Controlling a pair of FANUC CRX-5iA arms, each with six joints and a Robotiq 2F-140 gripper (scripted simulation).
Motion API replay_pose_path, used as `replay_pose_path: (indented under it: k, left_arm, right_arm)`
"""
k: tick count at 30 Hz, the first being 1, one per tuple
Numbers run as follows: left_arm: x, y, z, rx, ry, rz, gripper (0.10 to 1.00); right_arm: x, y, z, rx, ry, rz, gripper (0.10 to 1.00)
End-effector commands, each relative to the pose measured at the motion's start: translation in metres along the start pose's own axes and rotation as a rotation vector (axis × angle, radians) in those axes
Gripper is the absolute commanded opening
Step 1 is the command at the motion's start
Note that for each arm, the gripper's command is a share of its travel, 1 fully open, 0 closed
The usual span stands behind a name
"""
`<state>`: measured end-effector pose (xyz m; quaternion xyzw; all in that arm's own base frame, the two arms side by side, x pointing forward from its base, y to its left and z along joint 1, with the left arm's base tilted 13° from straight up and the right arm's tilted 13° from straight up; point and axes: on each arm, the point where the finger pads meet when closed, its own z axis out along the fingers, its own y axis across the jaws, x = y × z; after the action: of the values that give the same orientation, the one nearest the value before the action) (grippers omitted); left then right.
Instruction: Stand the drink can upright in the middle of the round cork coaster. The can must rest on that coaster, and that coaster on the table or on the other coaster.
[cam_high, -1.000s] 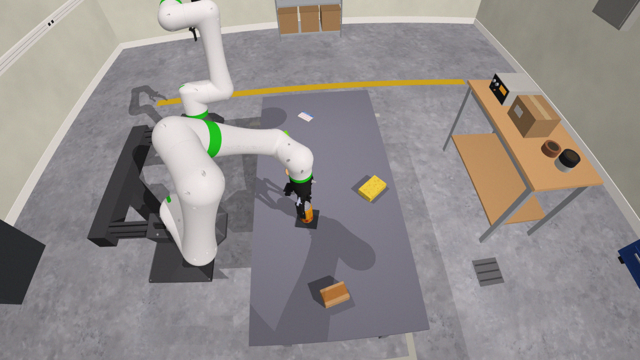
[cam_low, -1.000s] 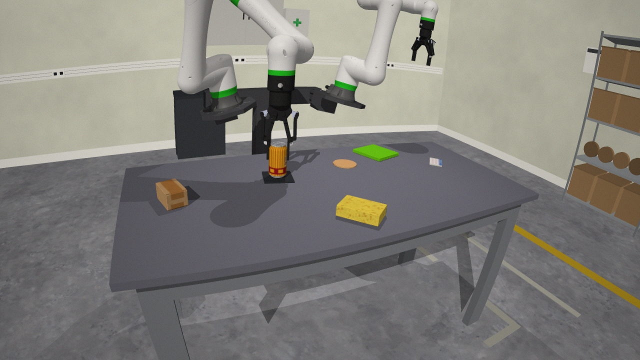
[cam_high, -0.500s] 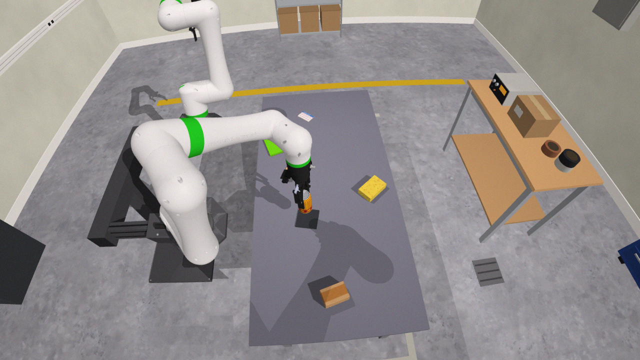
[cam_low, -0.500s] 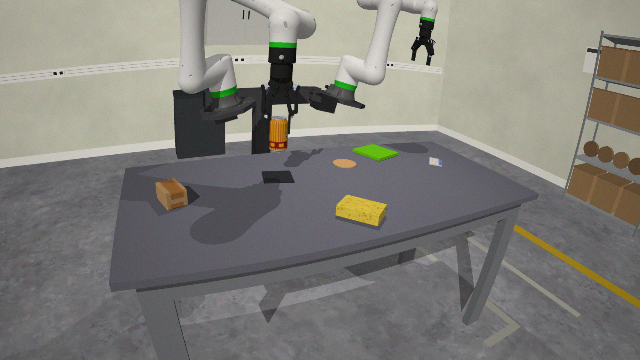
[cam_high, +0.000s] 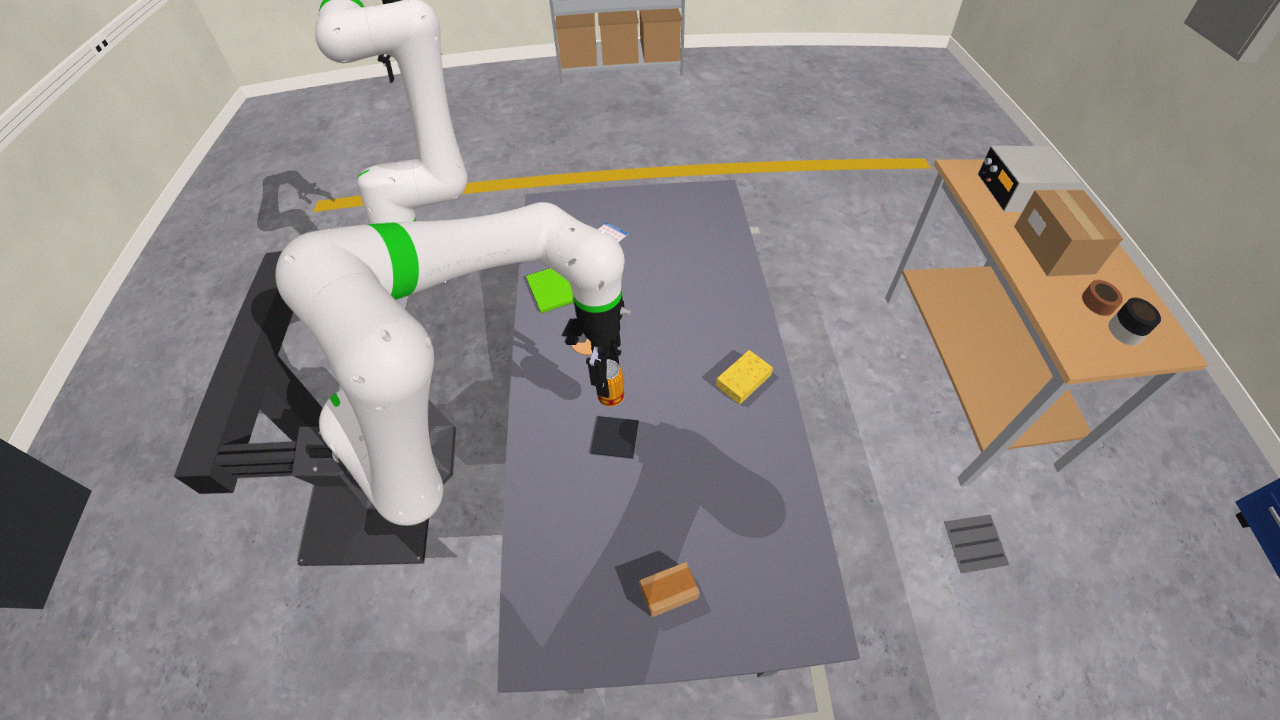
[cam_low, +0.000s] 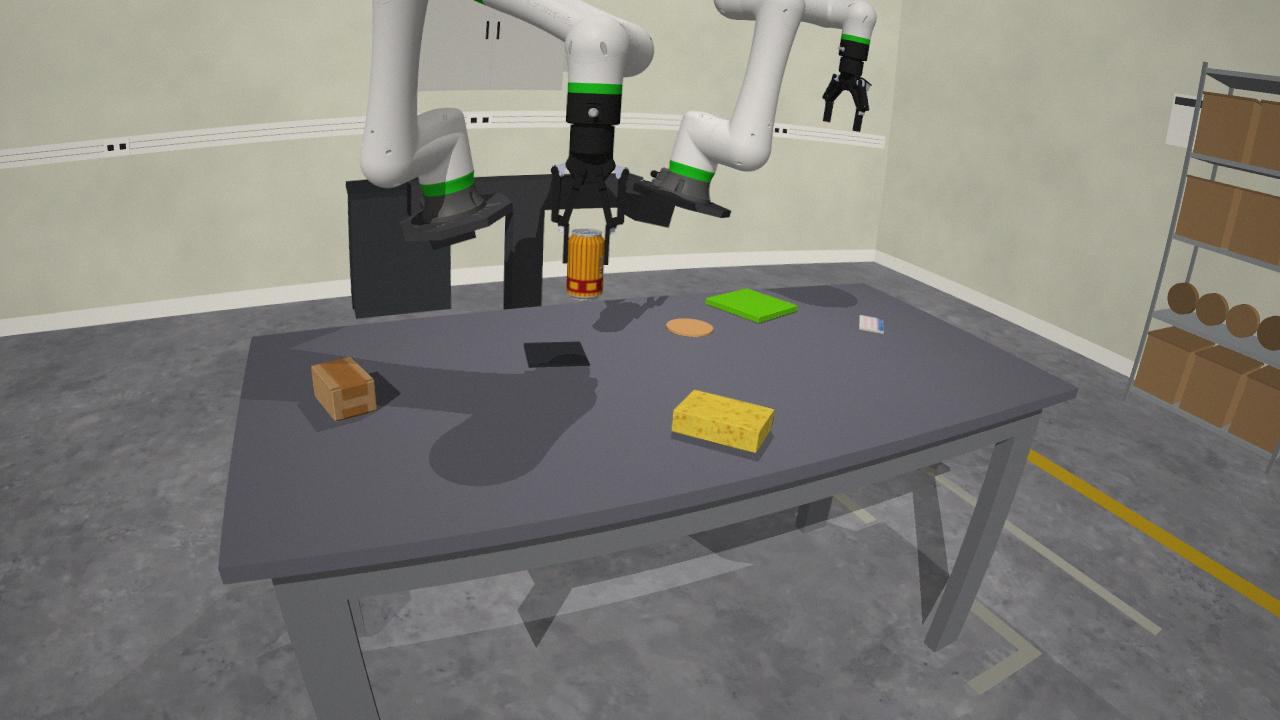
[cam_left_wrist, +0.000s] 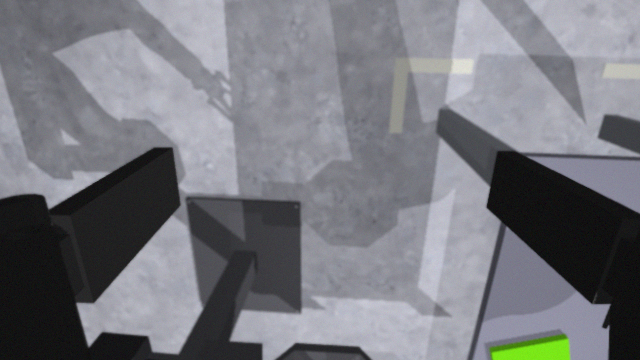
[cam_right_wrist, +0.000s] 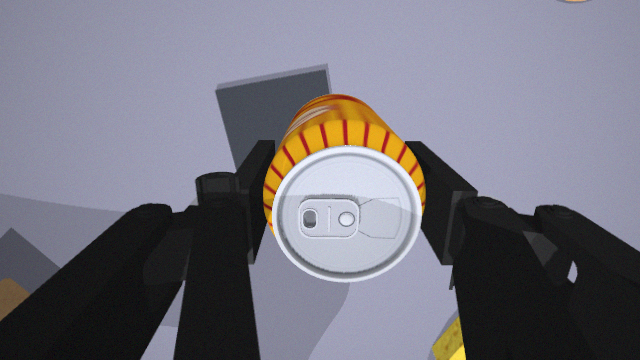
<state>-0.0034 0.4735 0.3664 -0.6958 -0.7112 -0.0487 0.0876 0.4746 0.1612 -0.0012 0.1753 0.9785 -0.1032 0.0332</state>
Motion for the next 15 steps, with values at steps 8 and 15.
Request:
replay_pose_path:
  k: [8, 15]
  left_arm:
    - [0.0, 0.0, -0.001, 0.0, 0.002, 0.0, 1.0]
    - [0.0, 0.0, -0.001, 0.0, 0.002, 0.0, 1.0]
  right_arm:
    - [0.048, 0.099, -0.004, -0.002, 0.0, 0.001, 0.099]
    - [0.092, 0.157, -0.003, -0.001, -0.001, 0.001, 0.099]
